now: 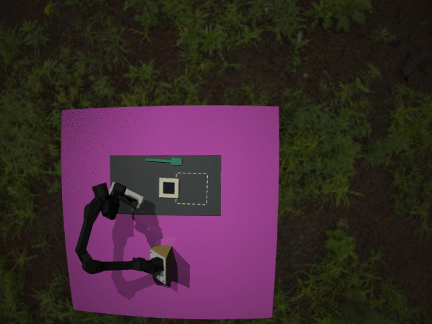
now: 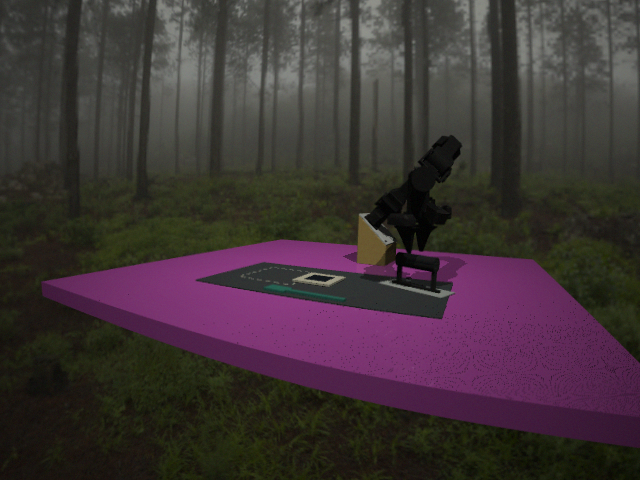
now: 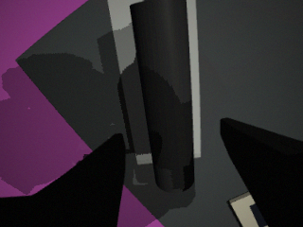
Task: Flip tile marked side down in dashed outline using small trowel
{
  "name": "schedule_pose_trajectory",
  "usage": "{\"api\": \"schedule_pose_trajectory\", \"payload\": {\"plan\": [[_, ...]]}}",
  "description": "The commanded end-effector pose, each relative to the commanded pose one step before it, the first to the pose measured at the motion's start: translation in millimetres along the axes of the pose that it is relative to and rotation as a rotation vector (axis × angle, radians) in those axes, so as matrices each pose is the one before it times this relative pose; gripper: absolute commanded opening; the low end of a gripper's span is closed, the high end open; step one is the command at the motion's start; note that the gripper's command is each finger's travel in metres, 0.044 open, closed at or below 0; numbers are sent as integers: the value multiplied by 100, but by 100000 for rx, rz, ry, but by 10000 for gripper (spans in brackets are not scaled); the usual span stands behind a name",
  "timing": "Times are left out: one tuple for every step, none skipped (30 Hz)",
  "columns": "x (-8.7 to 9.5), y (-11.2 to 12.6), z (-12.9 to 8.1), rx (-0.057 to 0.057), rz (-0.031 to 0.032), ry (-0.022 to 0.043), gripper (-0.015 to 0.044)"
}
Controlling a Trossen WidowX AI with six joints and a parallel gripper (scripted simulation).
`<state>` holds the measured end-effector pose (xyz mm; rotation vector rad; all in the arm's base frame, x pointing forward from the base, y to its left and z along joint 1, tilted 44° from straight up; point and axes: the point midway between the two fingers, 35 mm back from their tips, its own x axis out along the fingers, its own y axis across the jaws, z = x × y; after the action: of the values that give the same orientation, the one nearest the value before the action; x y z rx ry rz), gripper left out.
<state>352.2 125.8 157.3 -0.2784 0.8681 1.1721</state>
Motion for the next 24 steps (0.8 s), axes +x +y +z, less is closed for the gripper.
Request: {"api": "schedule_pose_trajectory", "payload": {"plan": [[-1353, 271, 435, -1928, -356, -1266, 270], [0, 0, 0, 0, 0, 0, 270], [0, 0, 0, 0, 0, 0, 270], [0, 0, 0, 0, 0, 0, 270], [-63, -145, -72, 538, -594, 269, 296], [-763, 13, -6, 8, -4, 14, 300], [-306, 11, -3, 4, 0, -1, 300], [0, 0, 0, 0, 0, 0, 300], [0, 0, 0, 0, 0, 0, 300], [0, 0, 0, 0, 0, 0, 300], [68, 28, -27, -54, -311, 378, 300], [200, 83, -79, -161, -949, 1114, 300], [324, 137, -124, -260, -1638, 1789, 300], [378, 165, -138, -301, -2090, 2069, 300], [358, 164, -123, -279, -2187, 1939, 300], [338, 163, -109, -254, -2277, 1807, 300], [318, 162, -95, -225, -2362, 1672, 300], [297, 161, -82, -192, -2442, 1534, 300], [276, 161, -70, -156, -2515, 1395, 300], [255, 160, -59, -116, -2583, 1255, 300], [228, 173, -77, 266, -2527, 1193, 300], [208, 172, -69, 307, -2593, 1057, 300], [187, 171, -62, 351, -2646, 917, 300], [167, 169, -56, 397, -2693, 777, 300]]}}
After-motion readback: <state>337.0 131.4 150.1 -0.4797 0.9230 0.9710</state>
